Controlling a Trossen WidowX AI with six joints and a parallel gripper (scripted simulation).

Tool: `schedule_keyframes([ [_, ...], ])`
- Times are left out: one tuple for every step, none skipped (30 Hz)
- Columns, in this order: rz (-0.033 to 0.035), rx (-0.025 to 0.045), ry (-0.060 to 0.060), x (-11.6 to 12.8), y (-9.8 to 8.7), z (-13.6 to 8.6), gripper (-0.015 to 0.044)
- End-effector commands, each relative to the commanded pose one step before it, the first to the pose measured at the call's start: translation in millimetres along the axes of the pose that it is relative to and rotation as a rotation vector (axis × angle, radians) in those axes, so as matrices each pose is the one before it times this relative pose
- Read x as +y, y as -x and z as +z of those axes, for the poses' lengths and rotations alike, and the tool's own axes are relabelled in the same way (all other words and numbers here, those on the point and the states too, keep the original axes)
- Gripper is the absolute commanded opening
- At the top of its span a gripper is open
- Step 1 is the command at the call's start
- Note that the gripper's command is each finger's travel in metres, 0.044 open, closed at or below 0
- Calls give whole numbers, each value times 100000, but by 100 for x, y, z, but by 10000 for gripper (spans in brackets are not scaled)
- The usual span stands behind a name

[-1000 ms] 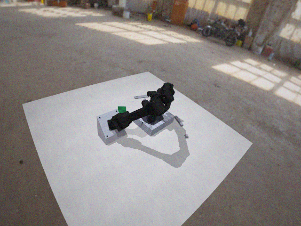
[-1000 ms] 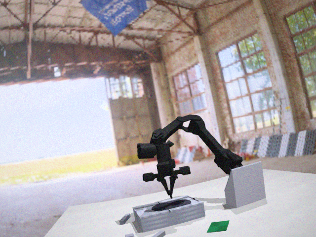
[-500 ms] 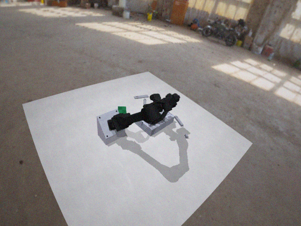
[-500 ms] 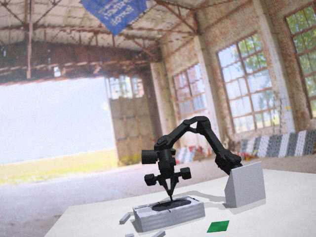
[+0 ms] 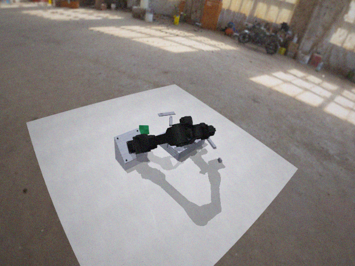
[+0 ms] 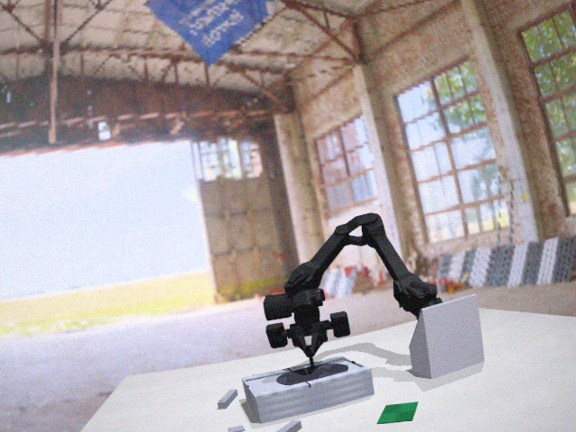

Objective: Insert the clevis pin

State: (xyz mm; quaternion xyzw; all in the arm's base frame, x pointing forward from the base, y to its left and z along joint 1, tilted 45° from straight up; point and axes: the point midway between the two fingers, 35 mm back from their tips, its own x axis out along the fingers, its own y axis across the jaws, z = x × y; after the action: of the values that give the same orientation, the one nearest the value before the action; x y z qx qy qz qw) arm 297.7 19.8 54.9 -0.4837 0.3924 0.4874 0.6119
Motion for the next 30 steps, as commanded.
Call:
schedule_keyframes([
  [-262,-8962,773,22,-34,-242,0],
  [-96,-1853,53,-5,14,-65,0],
  [-112,-1451,41,-6,17,-51,0],
  [-87,-913,25,-5,13,-32,0],
  [-33,-312,9,-2,5,-11,0],
  [0,0,0,0,0,0,0],
  [0,0,0,0,0,0,0],
  [0,0,0,0,0,0,0],
  [206,1791,-764,-2,83,-139,0],
  [-42,-452,205,-72,216,-80,0],
  [-82,-681,307,-105,327,-118,0],
  [-67,-455,204,-68,220,-77,0],
  [-25,-152,68,-22,74,-25,0],
  [0,0,0,0,0,0,0],
  [0,0,0,0,0,0,0],
  [1,0,0,10,-20,-14,0],
  [1,1,0,13,-36,-38,0],
  [1,2,0,11,-40,-54,0],
  [1,4,0,8,-45,-73,0],
  [2,5,1,5,-52,-95,0],
  [2,6,1,2,-58,-118,0],
  [2,8,1,-2,-63,-141,0],
  [2,8,1,-6,-63,-152,0],
  [1,8,1,-7,-58,-146,0],
  [1,7,1,-6,-57,-146,0],
  [1,7,1,-5,-57,-146,0],
  [1,6,1,-4,-57,-146,0],
  [0,4,1,-8,-48,-114,0],
  [0,2,0,-5,-29,-69,0],
  [0,0,0,-10,-17,-12,0],
])
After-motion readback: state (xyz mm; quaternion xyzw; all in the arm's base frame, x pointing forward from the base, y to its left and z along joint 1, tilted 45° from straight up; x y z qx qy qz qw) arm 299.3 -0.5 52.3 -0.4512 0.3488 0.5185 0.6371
